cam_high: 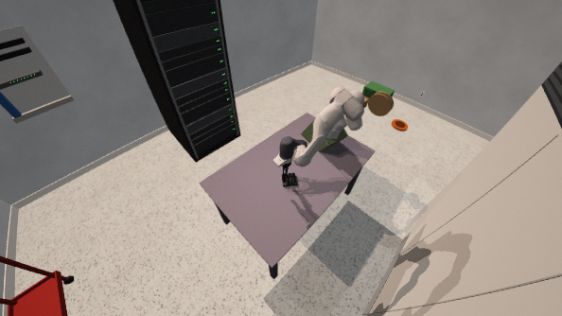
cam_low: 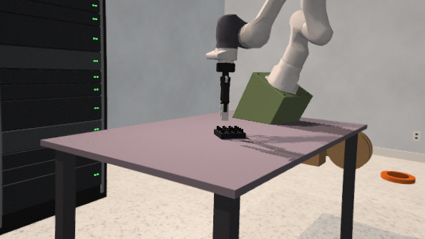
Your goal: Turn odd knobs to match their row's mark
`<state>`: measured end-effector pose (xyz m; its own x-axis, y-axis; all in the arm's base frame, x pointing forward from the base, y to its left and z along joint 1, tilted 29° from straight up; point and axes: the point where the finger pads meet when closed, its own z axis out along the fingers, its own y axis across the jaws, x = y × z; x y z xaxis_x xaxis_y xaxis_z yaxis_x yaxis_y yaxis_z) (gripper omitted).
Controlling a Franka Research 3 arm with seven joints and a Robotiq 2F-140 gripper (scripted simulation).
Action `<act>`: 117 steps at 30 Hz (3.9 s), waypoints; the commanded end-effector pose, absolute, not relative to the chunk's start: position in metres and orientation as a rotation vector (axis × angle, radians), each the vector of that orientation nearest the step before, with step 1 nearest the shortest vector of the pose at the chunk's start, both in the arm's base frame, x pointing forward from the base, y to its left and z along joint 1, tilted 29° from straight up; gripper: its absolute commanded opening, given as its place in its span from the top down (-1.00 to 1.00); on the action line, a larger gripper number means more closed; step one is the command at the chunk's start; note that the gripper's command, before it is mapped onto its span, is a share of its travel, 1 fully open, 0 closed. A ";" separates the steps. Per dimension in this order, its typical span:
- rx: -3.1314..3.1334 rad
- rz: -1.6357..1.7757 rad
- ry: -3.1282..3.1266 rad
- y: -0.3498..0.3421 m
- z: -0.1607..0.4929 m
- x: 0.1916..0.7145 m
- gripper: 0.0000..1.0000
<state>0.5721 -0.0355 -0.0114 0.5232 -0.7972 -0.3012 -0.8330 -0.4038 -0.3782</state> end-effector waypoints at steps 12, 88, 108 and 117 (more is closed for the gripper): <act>-2.278 0.104 1.335 -0.066 0.045 0.560 -1.00; -2.278 0.104 1.335 -0.078 0.069 0.555 -1.00; -2.278 0.104 1.335 -0.078 0.069 0.555 -1.00; -2.278 0.104 1.335 -0.078 0.069 0.555 -1.00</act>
